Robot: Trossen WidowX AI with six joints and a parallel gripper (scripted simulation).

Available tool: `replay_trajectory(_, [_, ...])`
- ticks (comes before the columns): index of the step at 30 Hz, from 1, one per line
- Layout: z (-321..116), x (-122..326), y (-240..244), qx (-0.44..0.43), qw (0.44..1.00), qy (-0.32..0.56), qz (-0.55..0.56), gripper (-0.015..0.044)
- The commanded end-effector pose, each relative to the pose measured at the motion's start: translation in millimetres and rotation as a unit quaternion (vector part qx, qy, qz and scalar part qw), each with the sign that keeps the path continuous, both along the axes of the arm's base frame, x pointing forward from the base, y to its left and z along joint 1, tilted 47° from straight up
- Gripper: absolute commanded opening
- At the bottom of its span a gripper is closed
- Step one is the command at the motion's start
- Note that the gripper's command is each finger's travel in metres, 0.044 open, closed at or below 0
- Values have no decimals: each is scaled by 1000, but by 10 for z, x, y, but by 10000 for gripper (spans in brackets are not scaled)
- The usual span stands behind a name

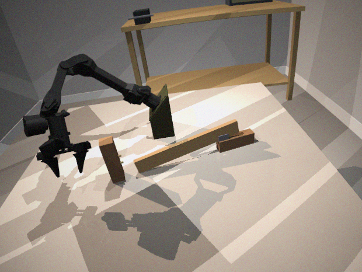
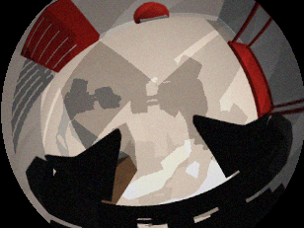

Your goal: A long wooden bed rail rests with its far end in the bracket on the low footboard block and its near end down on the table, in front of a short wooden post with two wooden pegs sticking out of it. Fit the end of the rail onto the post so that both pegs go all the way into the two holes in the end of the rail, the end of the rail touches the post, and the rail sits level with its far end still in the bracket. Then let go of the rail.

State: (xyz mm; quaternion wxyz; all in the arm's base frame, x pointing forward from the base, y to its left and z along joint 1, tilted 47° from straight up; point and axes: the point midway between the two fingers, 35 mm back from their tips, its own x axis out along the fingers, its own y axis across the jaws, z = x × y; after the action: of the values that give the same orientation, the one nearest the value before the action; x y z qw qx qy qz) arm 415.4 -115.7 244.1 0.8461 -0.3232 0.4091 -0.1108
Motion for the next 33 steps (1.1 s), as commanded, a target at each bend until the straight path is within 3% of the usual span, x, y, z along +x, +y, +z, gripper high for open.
replay_trajectory(1, [-267, 96, 446, -19, 996, 42, 73, 440])
replay_trajectory(5, [-628, 79, 798, -52, 984, 106, 133, 440])
replay_trajectory(9, [-752, 82, 966, -30, 983, 112, 139, 440])
replay_trajectory(16, [-1489, -268, 1343, -124, 926, 271, 230, 440])
replay_trajectory(23, [-2254, -969, 1661, -288, 751, 467, 368, 440])
replay_trajectory(28, [-2537, -1502, 1669, -384, 576, 576, 435, 440])
replay_trajectory(33, [-2545, -1528, 1666, -389, 566, 581, 437, 440])
